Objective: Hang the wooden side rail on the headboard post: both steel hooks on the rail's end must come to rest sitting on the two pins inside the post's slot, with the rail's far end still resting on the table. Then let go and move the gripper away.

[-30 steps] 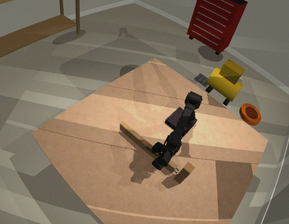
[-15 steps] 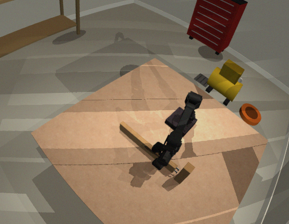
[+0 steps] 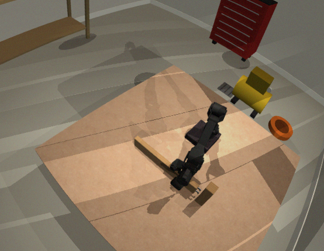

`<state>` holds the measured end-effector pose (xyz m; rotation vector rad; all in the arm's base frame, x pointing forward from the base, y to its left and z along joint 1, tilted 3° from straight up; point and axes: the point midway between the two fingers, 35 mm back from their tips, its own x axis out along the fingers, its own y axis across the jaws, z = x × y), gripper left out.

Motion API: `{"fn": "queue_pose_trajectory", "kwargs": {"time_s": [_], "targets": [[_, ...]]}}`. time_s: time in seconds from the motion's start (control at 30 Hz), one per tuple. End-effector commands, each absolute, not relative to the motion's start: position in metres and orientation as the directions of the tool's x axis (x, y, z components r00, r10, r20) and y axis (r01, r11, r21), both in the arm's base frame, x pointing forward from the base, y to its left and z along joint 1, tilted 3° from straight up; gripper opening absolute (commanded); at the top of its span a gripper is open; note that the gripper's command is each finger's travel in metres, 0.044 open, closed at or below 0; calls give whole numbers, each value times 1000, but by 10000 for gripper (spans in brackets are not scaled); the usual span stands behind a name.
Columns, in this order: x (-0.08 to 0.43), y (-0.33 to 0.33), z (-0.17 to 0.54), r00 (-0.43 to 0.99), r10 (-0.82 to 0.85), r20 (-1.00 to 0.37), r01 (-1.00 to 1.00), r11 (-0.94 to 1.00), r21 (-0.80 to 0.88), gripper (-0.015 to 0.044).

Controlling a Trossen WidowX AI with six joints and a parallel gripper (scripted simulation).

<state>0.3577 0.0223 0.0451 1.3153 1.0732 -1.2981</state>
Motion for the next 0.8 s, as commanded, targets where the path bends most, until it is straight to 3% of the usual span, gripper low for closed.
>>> {"fn": "queue_pose_trajectory", "kwargs": {"time_s": [0.0,0.77], "targets": [[361,22,53,66,-42,-997,987,-147,71,0],[361,22,57,66,-42,-997,987,-147,71,0]]}}
